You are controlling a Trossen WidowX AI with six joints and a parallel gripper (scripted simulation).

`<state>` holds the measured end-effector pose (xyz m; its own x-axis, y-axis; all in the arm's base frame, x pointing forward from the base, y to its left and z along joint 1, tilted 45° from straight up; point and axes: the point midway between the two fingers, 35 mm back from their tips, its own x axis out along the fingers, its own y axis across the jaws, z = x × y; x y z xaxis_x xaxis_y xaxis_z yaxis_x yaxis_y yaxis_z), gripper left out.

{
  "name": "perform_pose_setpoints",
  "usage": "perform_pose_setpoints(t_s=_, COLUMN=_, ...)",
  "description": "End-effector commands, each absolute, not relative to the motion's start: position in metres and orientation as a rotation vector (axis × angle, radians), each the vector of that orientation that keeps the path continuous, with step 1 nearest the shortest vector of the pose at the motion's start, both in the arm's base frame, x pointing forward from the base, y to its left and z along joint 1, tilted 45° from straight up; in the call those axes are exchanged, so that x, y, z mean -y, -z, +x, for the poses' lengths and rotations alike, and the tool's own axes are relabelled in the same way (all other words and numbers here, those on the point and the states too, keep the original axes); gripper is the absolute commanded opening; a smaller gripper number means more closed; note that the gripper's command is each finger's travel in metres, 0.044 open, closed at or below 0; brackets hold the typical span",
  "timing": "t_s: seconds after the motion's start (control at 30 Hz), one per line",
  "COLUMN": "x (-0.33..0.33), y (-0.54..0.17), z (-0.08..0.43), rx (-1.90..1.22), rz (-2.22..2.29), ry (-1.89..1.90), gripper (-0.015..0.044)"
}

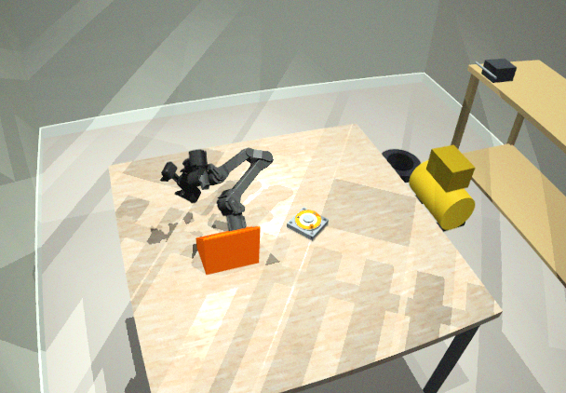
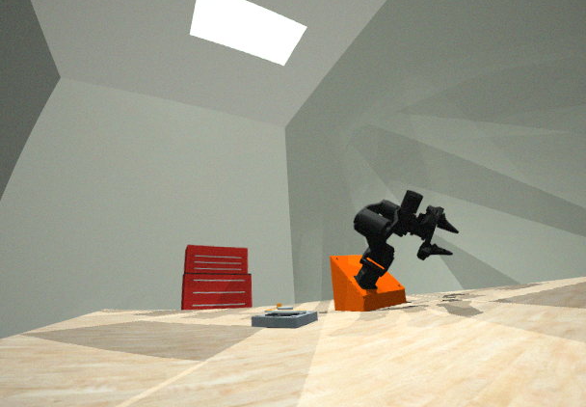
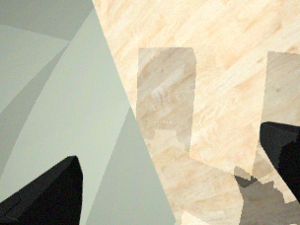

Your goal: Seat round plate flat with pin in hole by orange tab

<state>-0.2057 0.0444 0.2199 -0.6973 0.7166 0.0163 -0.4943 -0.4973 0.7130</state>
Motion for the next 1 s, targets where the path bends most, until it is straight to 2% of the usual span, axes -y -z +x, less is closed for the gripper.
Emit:
perform_pose_setpoints(t_s=0.0, x=-0.042, y=-0.22, z=-0.207, rx=-0.905, rz=0.394, ry=-2.216, gripper=0.0374)
perform_pose_setpoints(t_s=0.23, x=0.086, y=-0.207, z=-0.241, rx=-0.524, rz=-0.093, ry=-2.883, gripper=0.019)
perform_pose_setpoints(t_s=0.33, x=0.118, y=-0.2, z=-0.239, rx=-0.394, rz=-0.208, ry=-3.025, gripper=0.0111)
perform_pose_setpoints(t_s=0.47, x=0.194, y=-0.177, z=-0.213, rx=0.007, rz=-0.501, ry=-3.347, gripper=0.0006)
perform_pose_setpoints(t_s=0.57, x=0.221, y=-0.167, z=-0.195, rx=0.197, rz=-0.615, ry=-3.454, gripper=0.0)
perform_pose_setpoints(t_s=0.77, x=0.292, y=-0.125, z=-0.108, rx=1.024, rz=-1.005, ry=-3.69, gripper=0.0)
perform_pose_setpoints(t_s=0.83, x=0.293, y=-0.121, z=-0.099, rx=1.166, rz=-0.992, ry=-3.692, gripper=0.0)
perform_pose_setpoints(t_s=0.97, x=0.309, y=-0.094, z=-0.028, rx=1.905, rz=-1.165, ry=-3.628, gripper=0.0)
